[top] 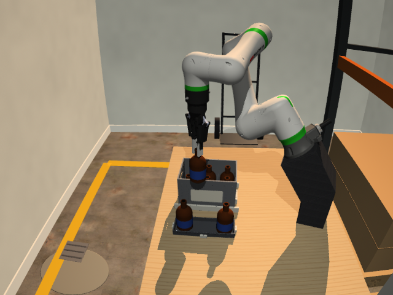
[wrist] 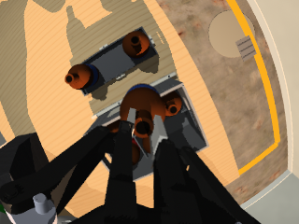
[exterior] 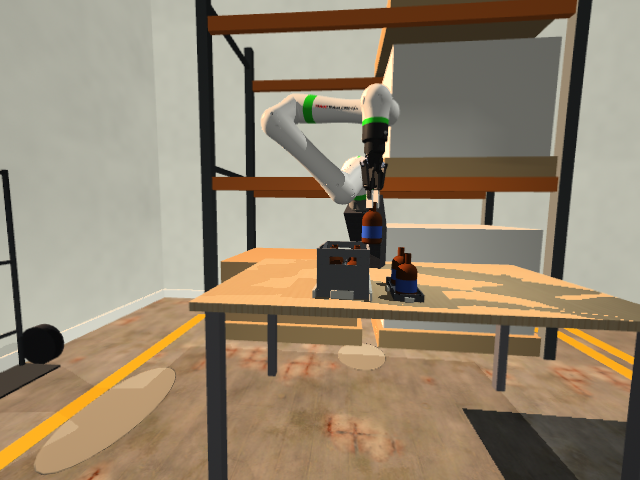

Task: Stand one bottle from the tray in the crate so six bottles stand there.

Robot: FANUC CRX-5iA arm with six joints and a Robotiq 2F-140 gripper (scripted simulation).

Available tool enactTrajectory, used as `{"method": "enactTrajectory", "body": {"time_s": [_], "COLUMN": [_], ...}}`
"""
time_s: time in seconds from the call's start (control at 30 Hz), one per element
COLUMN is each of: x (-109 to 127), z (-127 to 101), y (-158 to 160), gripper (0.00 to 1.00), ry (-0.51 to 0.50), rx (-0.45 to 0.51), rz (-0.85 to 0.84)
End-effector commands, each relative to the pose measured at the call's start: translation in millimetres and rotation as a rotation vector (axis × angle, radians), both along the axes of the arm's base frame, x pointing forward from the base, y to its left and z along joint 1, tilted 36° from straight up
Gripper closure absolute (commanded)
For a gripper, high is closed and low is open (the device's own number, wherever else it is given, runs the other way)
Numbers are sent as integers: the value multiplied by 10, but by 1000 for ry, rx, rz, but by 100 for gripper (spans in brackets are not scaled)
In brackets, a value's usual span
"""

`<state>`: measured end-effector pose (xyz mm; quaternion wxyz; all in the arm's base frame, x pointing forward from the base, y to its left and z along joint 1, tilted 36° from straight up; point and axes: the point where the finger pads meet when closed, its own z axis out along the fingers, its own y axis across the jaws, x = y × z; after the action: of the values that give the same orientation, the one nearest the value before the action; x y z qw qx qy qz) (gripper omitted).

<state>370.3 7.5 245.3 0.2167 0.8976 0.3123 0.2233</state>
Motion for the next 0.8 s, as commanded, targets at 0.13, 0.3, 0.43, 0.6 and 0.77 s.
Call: {"method": "enactTrajectory", "body": {"time_s": [0.13,0.3,0.43,0.6,0.77], "x": [21,27,35,45,50], "z": [74,98,129,167,188], "y": [-193,-257,-341,-442,-501], "gripper": [100,100,100,100,100], "ry": [1,1,1,1,1], "rx": [1,1,1,1,1], "rz": [1,1,1,1,1]}}
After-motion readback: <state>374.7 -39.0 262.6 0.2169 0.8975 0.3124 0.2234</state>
